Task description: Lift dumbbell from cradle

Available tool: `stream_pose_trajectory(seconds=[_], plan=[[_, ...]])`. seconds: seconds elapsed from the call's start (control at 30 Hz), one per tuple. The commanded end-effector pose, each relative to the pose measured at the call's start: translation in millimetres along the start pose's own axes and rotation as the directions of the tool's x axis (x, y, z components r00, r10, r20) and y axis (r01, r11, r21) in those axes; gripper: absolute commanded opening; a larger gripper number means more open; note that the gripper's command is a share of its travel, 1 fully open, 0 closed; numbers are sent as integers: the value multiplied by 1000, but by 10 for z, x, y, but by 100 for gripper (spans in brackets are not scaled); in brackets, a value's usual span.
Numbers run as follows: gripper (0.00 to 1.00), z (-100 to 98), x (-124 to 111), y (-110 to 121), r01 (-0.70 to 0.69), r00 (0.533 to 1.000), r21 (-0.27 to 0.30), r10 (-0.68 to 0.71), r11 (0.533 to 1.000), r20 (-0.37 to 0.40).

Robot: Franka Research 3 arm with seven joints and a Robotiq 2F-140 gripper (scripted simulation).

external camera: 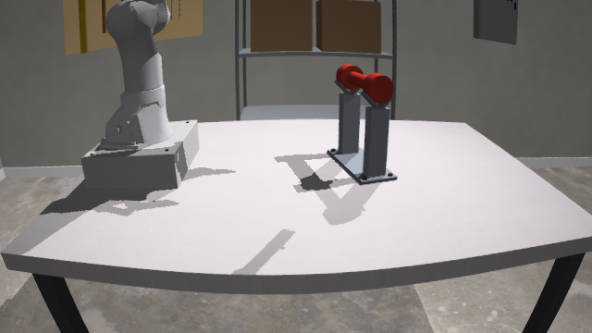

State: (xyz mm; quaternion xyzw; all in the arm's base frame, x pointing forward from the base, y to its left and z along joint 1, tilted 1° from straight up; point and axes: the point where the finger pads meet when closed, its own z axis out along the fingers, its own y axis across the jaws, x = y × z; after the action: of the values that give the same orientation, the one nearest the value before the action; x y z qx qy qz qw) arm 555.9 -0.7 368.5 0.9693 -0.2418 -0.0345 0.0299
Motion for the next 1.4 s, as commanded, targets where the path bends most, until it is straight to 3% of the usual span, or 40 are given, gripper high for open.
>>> stream_pose_trajectory(seconds=[0.0, 0.07, 0.1, 0.2, 0.23, 0.37, 0.4, 0.5, 0.53, 0.67, 0.7, 0.8, 0.87, 0.93, 1.0, 1.23, 1.27, 1.3, 1.37], plan=[[100, 291, 126, 19, 249, 968, -44, -250, 967, 2], [100, 291, 126, 19, 249, 968, -44, -250, 967, 2], [100, 461, 147, 16, 339, 941, -54, -339, 939, 21], [100, 461, 147, 16, 366, 931, -56, -365, 929, 22], [100, 622, 162, 12, 436, 900, -61, -434, 898, 42], [100, 622, 162, 12, 478, 878, -61, -476, 876, 43], [100, 772, 171, 7, 546, 837, -62, -543, 835, 61], [100, 772, 171, 7, 582, 813, -59, -579, 811, 62], [100, 911, 176, -1, 629, 777, -58, -625, 775, 77], [100, 911, 176, -1, 677, 736, -52, -673, 734, 79], [100, 1036, 176, -12, 723, 690, -47, -718, 689, 91], [100, 1036, 176, -12, 761, 649, -41, -755, 648, 92], [100, 1147, 174, -26, 806, 591, -33, -800, 591, 100], [100, 1147, 174, -26, 806, 591, -33, -800, 591, 100], [100, 1244, 168, -42, 859, 511, -21, -853, 512, 105], [100, 1326, 161, -62, 935, 352, 0, -931, 353, 100], [100, 1326, 161, -62, 935, 352, 0, -931, 353, 100], [100, 1393, 154, -83, 953, 300, 7, -949, 302, 100], [100, 1393, 154, -83, 967, 251, 12, -963, 253, 95]])
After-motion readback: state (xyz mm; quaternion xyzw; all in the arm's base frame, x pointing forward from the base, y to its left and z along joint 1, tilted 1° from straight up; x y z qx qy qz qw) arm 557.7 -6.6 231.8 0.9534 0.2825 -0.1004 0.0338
